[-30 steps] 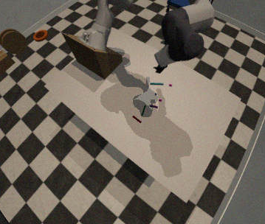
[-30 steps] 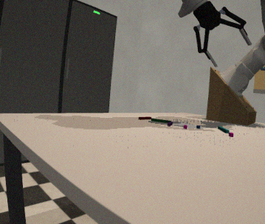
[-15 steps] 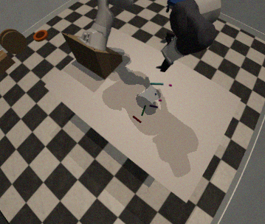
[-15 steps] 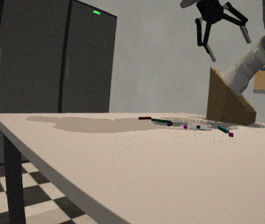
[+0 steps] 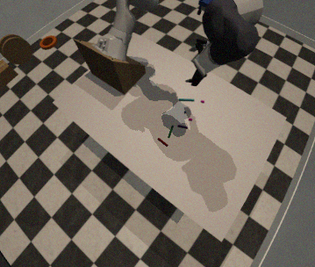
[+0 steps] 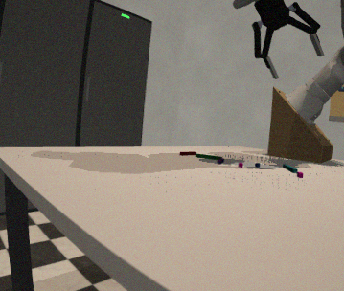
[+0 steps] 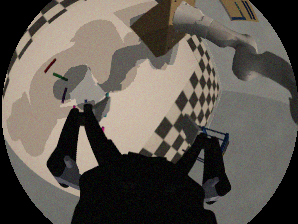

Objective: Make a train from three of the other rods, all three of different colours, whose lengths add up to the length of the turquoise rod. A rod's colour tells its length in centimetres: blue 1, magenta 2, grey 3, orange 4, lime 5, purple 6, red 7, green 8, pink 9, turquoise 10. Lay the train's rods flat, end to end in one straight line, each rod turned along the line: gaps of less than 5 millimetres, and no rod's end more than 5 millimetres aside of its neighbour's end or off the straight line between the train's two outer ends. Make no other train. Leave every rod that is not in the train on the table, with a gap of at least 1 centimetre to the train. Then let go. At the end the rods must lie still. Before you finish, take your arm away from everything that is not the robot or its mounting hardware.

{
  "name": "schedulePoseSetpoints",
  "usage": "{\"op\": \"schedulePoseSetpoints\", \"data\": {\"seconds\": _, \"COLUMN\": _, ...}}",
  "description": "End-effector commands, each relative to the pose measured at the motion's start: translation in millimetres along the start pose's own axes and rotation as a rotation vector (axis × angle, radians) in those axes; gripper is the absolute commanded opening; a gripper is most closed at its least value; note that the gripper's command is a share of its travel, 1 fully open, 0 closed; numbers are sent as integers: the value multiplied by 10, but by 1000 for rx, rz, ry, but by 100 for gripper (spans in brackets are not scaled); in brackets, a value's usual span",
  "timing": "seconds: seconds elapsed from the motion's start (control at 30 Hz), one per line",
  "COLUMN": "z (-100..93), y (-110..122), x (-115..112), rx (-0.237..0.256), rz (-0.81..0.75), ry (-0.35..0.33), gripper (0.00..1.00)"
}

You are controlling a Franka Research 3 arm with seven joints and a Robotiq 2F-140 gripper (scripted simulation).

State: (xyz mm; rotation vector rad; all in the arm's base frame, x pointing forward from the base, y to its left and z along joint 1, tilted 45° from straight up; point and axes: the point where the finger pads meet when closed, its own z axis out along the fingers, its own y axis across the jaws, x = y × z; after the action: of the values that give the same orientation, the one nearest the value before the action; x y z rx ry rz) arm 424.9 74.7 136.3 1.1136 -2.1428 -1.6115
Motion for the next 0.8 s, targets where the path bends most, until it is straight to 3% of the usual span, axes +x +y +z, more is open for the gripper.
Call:
{"op": "schedulePoseSetpoints", "data": {"seconds": 0.0, "z": -167, "y": 28, "x": -41, "rx": 91, "rz": -123, "ry": 68, "gripper": 100}}
{"op": "schedulePoseSetpoints", "data": {"seconds": 0.67, "z": -171, "y": 29, "x": -42, "rx": 93, "rz": -126, "ry": 70, "gripper": 100}}
{"op": "schedulePoseSetpoints", "data": {"seconds": 0.7, "z": -357, "y": 80, "x": -87, "rx": 177, "rz": -236, "ry": 147, "gripper": 100}}
{"op": "schedulePoseSetpoints", "data": {"seconds": 0.77, "z": -376, "y": 87, "x": -92, "rx": 185, "rz": -246, "ry": 155, "gripper": 100}}
